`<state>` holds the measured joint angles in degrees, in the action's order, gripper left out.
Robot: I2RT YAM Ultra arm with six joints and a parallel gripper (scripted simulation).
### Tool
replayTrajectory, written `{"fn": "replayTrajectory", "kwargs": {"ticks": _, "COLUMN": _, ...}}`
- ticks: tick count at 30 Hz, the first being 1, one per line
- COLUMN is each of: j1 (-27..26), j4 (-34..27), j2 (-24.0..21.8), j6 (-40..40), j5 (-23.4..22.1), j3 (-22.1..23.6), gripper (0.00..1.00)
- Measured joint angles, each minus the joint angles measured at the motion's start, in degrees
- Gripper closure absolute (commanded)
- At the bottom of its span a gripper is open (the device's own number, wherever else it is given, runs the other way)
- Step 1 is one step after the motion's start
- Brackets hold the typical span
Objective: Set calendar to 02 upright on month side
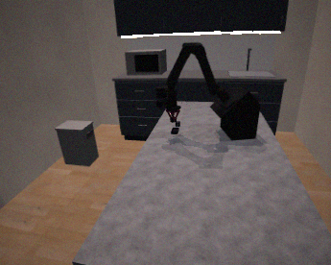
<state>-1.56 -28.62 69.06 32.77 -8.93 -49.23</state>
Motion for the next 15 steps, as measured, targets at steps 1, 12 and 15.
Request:
{"fn": "replayTrajectory", "kwargs": {"ticks": 1, "j1": 0.9, "j4": 0.0, "j2": 0.0, "j6": 1.7, "j5": 0.6, "j3": -0.1, "gripper": 0.73}}
{"fn": "replayTrajectory", "kwargs": {"ticks": 12, "j1": 9.0, "j4": 0.0, "j2": 0.3, "j6": 18.8, "j5": 6.8, "j3": -1.3, "gripper": 0.73}}
{"fn": "replayTrajectory", "kwargs": {"ticks": 15, "j1": 11.8, "j4": 0.0, "j2": 0.3, "j6": 23.7, "j5": 8.3, "j3": -1.6, "gripper": 0.73}}
